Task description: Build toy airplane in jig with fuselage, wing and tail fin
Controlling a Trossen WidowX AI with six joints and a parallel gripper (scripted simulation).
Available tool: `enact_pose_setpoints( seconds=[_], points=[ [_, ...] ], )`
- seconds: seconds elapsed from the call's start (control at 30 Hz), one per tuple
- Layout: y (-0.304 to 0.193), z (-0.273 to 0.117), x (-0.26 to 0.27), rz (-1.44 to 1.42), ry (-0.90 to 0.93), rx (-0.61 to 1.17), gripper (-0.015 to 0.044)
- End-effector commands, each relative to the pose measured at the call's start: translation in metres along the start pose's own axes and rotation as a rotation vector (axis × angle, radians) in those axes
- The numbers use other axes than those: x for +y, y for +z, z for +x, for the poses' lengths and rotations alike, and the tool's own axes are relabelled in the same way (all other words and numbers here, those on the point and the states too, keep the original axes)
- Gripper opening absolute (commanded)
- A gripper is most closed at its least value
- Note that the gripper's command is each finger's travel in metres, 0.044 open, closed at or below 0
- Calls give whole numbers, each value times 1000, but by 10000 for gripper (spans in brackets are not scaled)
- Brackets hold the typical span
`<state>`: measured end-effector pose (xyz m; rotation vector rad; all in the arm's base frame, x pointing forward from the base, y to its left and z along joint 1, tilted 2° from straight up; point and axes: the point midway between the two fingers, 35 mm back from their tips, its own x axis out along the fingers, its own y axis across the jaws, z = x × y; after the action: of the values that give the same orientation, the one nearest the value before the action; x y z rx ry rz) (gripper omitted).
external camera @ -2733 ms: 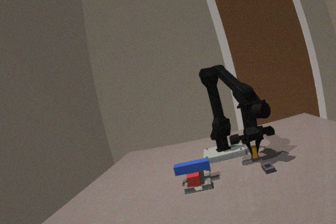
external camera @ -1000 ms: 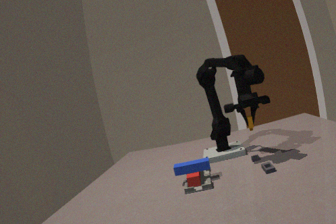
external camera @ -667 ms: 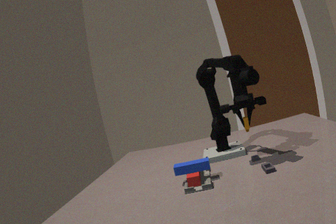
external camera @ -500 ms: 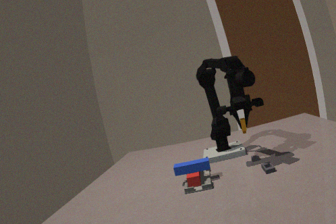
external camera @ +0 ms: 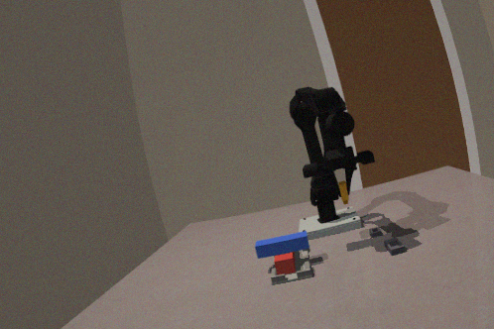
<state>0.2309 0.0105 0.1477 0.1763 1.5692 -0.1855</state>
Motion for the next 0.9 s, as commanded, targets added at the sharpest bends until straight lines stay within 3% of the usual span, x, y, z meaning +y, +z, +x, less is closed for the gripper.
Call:
enact_pose_setpoints(
  seconds=[0.0,0.87],
  points=[
    [3,3,-10,-9,-4,0,0],
    [11,18,-93,-54,-12,-1,0]
  ],
)
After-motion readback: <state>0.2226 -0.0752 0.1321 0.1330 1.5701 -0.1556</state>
